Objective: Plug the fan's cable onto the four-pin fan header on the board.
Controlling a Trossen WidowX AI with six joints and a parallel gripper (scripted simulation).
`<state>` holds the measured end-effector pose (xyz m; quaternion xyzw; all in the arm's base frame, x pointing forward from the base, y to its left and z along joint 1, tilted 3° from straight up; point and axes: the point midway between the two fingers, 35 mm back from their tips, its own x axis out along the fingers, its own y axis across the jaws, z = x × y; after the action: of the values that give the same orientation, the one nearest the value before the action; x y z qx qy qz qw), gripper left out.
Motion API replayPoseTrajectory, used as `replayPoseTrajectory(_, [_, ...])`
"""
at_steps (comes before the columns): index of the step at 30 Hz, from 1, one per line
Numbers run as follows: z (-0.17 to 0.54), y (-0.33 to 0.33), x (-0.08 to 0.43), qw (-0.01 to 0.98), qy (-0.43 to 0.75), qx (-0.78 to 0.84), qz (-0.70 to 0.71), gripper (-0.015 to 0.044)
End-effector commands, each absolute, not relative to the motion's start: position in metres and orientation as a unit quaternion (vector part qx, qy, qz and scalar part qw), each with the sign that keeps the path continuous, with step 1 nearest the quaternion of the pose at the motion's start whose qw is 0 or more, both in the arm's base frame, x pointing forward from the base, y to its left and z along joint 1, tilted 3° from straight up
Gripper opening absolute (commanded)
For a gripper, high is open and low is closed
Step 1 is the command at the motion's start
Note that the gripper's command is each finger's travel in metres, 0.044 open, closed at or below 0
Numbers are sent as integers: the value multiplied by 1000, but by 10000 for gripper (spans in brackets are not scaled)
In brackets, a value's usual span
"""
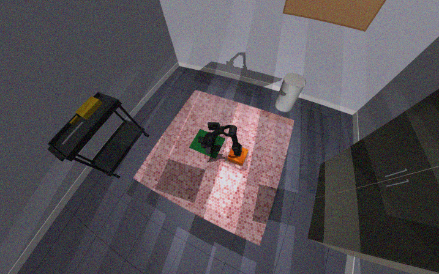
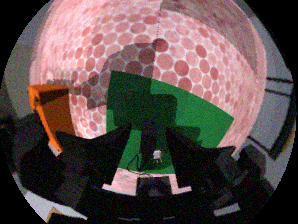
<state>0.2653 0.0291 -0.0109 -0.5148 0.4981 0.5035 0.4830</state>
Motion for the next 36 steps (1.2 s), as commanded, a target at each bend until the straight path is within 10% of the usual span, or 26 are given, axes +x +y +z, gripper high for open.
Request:
replayPoseTrajectory(1, [-10, 29, 266, 483, 498, -515, 503, 151])
replayPoseTrajectory(7, [-10, 29, 266, 483, 498, -515, 503, 0])
replayPoseTrajectory(36, [39, 4, 278, 593, 607, -384, 365, 0])
